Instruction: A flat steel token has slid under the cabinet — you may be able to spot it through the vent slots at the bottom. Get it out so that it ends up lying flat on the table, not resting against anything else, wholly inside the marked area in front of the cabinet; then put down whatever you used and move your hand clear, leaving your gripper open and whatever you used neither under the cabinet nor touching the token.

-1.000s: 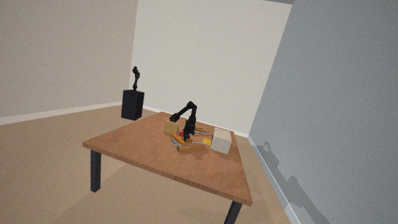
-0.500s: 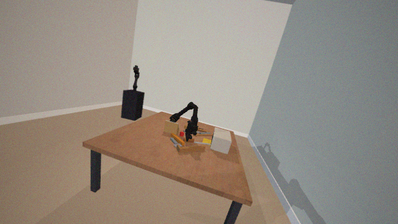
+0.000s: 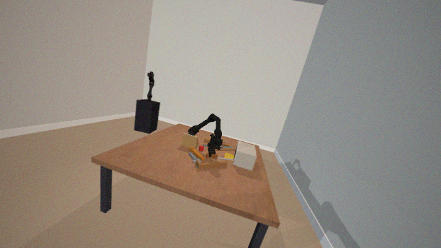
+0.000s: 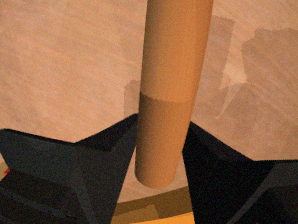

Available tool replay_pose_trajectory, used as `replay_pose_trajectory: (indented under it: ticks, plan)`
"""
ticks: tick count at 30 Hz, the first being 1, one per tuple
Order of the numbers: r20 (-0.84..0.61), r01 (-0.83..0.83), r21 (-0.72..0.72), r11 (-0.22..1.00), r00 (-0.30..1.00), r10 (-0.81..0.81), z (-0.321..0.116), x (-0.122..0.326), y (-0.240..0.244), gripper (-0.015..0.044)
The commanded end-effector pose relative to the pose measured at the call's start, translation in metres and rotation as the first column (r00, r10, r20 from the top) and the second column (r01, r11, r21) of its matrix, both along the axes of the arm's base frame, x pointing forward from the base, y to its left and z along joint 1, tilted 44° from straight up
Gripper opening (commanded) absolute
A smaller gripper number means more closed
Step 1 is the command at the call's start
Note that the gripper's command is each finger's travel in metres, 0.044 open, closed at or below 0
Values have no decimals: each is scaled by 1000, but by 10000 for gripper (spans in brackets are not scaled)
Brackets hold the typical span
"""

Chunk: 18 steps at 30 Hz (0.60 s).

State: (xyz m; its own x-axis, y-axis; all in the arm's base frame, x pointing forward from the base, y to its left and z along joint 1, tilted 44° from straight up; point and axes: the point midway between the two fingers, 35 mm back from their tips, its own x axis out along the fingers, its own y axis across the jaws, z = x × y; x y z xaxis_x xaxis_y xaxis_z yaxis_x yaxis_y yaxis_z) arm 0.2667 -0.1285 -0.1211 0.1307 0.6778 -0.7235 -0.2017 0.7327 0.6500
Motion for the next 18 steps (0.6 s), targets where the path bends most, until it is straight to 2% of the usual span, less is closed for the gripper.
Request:
replay_pose_trajectory:
  ticks: [1, 18]
  plan:
    - [4, 0, -2, 1000, 1000, 0, 2, 9, 0, 0]
    - [5, 0, -1, 1000, 1000, 0, 7, 33, 1, 0]
